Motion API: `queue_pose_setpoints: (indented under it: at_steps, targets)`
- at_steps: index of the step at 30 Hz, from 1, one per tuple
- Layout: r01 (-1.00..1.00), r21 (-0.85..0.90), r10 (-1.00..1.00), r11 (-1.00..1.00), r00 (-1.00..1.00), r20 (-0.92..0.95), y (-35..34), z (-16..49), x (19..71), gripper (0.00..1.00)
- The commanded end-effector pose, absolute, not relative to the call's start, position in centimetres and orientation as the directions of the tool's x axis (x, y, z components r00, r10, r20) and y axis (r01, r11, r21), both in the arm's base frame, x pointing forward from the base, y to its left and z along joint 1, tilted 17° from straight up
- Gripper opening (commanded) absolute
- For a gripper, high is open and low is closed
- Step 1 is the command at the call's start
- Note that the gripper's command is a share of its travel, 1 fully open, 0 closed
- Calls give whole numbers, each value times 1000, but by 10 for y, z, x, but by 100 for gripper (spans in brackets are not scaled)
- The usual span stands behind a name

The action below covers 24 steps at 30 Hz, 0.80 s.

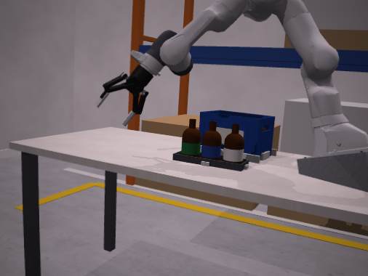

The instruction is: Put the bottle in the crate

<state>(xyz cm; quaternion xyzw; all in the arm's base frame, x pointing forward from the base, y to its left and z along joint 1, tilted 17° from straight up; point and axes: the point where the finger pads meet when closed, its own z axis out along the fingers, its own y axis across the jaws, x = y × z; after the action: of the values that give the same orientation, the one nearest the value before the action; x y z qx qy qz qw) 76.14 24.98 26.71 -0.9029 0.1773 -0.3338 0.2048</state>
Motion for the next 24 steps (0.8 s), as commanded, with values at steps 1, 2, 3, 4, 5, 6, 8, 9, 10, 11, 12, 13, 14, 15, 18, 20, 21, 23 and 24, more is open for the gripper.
queue_pose_setpoints:
  at_steps: [1,2,3,4,5,6,8,9,10,11,12,13,14,15,18,20,21,23,24]
  targets:
    - [-183,-488,-457,-853,714,530,250,267,761,100]
    - [-183,-488,-457,-853,714,530,250,267,761,100]
    - [-183,-488,-457,-853,714,530,250,267,761,100]
    - [-183,-488,-457,-853,714,530,250,267,761,100]
    - [-183,-488,-457,-853,714,530,250,267,761,100]
    - [-183,-488,-457,-853,714,530,250,267,761,100]
    - [-183,-488,-457,-853,714,530,250,267,761,100]
    - [-183,-488,-457,-853,714,530,250,267,761,100]
    - [-183,-488,-457,-853,714,530,250,267,761,100]
    - [-183,-488,-457,-853,714,530,250,267,761,100]
    - [-183,-488,-457,-853,714,530,250,267,761,100]
    - [-183,-488,-457,-853,714,530,250,267,761,100]
    - [-183,-488,-457,-853,714,530,250,267,761,100]
    - [-183,-488,-457,-853,714,530,250,267,761,100]
    - [-183,-488,-457,-853,714,530,250,267,761,100]
    - [-180,-481,-450,-858,716,534,246,269,760,100]
    - [-176,-472,-440,-864,718,538,242,270,759,100]
    - [-160,-438,-406,-884,727,554,227,277,754,100]
    - [-148,-412,-380,-899,733,564,215,281,749,100]
